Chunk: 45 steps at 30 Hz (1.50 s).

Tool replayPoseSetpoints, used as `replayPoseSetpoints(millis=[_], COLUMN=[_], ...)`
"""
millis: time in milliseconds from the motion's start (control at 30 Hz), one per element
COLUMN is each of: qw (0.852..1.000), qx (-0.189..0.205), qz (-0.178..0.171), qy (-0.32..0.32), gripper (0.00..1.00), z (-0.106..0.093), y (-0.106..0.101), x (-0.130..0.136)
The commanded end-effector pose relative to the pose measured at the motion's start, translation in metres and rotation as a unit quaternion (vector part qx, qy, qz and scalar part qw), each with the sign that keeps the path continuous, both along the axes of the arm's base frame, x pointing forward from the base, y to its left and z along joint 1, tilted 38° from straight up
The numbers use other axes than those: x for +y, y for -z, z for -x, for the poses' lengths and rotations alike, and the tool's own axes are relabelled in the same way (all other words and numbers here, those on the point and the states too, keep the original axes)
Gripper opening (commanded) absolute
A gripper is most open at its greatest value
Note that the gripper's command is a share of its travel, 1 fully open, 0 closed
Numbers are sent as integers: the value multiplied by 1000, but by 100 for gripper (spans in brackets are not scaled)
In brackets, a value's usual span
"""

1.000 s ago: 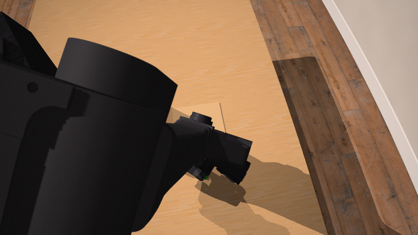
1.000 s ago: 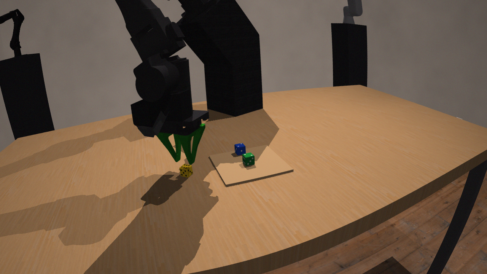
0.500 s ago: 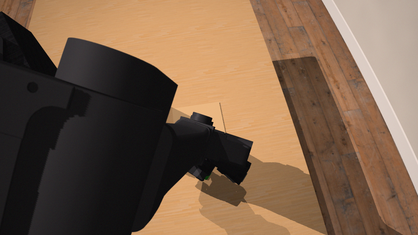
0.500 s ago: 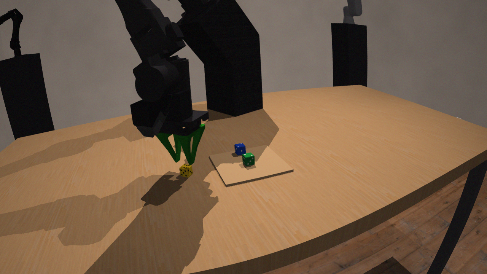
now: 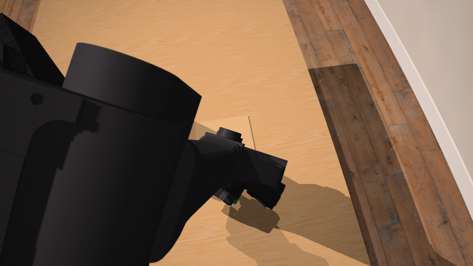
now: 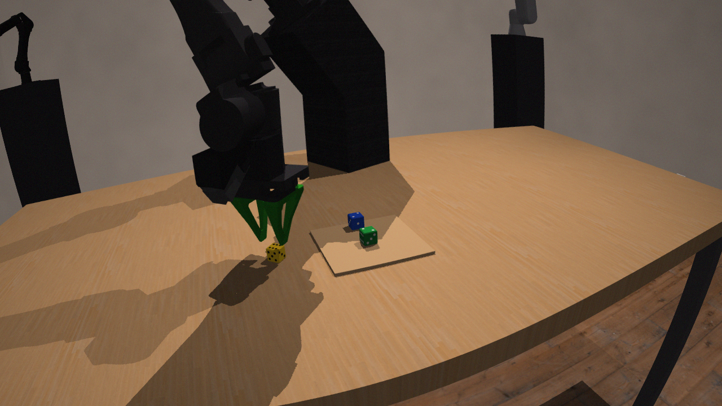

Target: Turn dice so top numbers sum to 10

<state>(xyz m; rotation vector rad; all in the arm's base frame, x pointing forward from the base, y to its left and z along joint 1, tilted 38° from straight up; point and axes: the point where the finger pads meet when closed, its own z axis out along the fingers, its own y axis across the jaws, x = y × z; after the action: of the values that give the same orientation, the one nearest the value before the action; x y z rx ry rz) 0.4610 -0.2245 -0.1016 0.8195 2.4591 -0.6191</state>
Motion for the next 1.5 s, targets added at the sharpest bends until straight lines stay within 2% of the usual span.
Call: replayPoseSetpoints(millis=[0,1467], qw=[1000,1000], qx=[5,2], qz=[1,2], qy=[-9,-9], gripper=[34,34], z=[-3,2], y=[-2,3], x=[2,4])
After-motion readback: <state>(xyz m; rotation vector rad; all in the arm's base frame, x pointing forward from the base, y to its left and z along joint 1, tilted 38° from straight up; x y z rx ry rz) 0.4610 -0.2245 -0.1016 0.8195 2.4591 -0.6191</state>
